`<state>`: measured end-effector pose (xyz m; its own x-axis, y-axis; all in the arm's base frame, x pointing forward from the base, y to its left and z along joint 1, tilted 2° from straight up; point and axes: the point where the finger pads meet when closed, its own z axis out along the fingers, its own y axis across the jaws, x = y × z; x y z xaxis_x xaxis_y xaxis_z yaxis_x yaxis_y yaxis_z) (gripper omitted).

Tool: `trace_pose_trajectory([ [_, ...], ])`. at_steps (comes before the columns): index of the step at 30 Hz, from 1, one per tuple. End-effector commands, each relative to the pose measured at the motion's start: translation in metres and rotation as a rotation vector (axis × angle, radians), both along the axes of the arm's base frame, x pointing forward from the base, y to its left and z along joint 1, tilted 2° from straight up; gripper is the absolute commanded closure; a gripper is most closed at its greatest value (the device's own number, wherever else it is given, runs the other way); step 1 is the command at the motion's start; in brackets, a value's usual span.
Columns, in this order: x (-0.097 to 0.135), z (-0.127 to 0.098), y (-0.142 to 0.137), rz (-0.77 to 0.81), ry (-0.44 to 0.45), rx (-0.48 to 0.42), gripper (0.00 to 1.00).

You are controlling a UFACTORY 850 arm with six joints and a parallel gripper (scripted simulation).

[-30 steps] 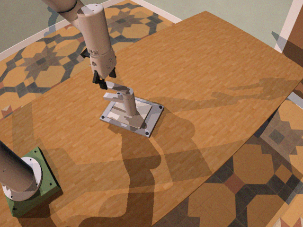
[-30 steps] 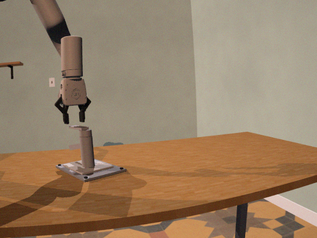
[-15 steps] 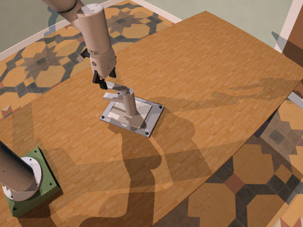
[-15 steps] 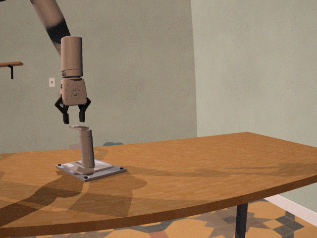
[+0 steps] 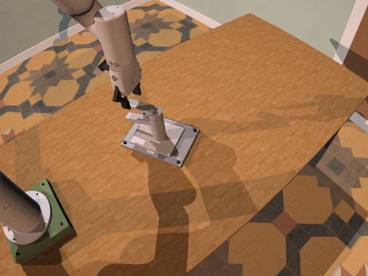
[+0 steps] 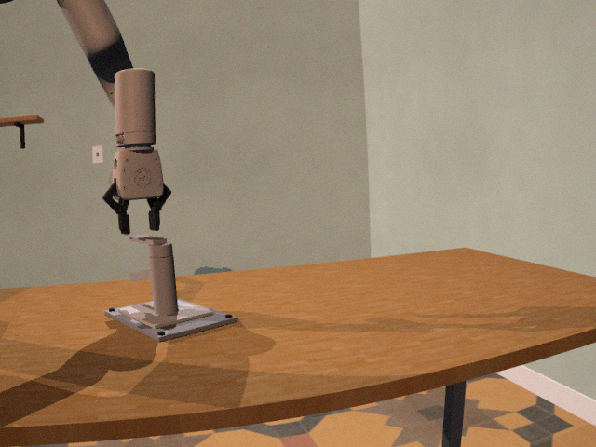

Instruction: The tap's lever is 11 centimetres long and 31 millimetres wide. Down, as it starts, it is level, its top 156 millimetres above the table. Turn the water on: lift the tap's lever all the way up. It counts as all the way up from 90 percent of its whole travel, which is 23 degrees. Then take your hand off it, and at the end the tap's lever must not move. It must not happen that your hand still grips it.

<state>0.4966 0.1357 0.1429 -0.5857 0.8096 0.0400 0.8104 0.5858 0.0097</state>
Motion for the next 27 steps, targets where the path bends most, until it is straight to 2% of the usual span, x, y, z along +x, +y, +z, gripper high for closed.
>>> trace_pose_trajectory([
  [1, 0.001, -0.002, 0.000, 0.000, -0.002, 0.001, 0.31],
  [27, 0.000, -0.026, 0.001, 0.000, -0.002, 0.001, 0.31],
])
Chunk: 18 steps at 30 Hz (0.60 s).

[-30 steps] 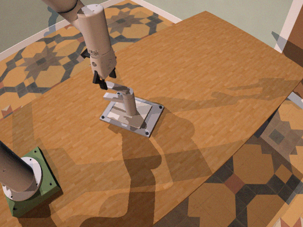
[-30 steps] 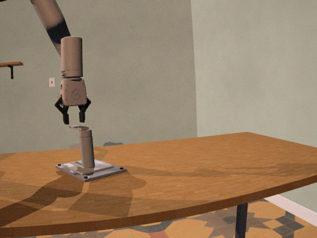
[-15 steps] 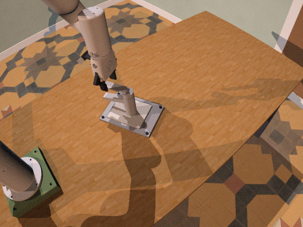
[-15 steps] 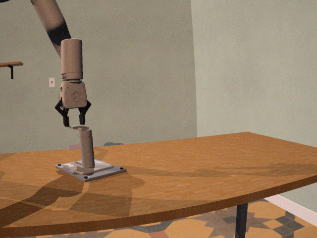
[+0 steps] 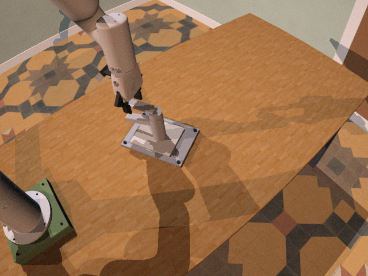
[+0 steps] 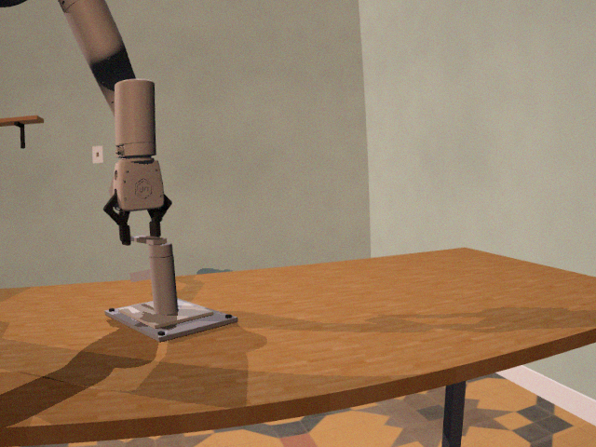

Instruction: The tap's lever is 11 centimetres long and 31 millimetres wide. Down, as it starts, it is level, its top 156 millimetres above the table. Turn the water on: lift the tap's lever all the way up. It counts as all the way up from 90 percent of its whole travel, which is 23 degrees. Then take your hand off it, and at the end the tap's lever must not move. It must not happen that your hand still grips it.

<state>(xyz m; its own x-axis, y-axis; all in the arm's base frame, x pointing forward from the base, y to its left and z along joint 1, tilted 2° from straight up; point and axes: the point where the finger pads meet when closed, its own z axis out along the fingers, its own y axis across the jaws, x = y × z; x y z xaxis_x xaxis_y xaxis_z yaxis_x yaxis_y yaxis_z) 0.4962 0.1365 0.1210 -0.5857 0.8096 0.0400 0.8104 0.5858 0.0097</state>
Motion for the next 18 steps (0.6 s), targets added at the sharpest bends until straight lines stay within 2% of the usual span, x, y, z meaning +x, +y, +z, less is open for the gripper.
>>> trace_pose_trajectory([
  [1, 0.0008, -0.0047, 0.0004, 0.000, -0.002, 0.001, 0.31],
  [18, 0.0008, -0.0106, 0.0007, 0.000, -0.002, 0.001, 0.31],
])
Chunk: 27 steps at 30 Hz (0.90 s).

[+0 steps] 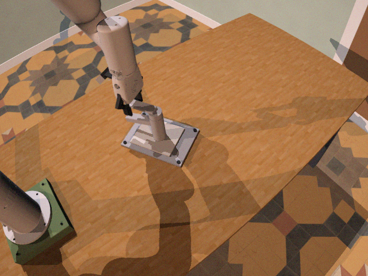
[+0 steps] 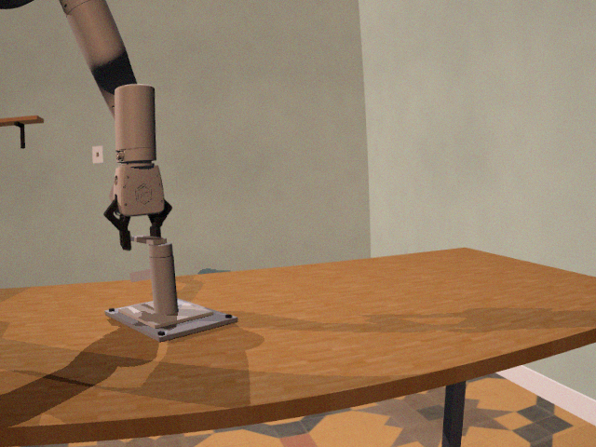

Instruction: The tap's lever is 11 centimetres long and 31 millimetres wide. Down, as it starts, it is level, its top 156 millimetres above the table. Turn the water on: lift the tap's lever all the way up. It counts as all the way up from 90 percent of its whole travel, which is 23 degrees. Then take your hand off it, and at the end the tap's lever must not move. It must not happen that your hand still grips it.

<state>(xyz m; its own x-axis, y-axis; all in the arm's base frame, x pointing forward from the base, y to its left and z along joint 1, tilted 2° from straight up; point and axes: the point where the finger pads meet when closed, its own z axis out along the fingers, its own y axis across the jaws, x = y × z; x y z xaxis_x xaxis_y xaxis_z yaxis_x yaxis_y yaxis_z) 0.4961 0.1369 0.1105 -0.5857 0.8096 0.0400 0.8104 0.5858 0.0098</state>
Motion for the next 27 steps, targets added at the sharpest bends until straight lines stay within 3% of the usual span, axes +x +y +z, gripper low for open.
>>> trace_pose_trajectory([
  [1, 0.0009, -0.0001, 0.0002, 0.000, -0.002, 0.001, 0.31],
  [14, 0.0008, -0.0001, 0.0002, 0.000, -0.002, 0.001, 0.31],
  [15, 0.0008, -0.0001, 0.0002, 0.000, -0.002, 0.001, 1.00],
  [27, 0.0008, -0.0001, 0.0002, 0.000, -0.002, 0.001, 1.00],
])
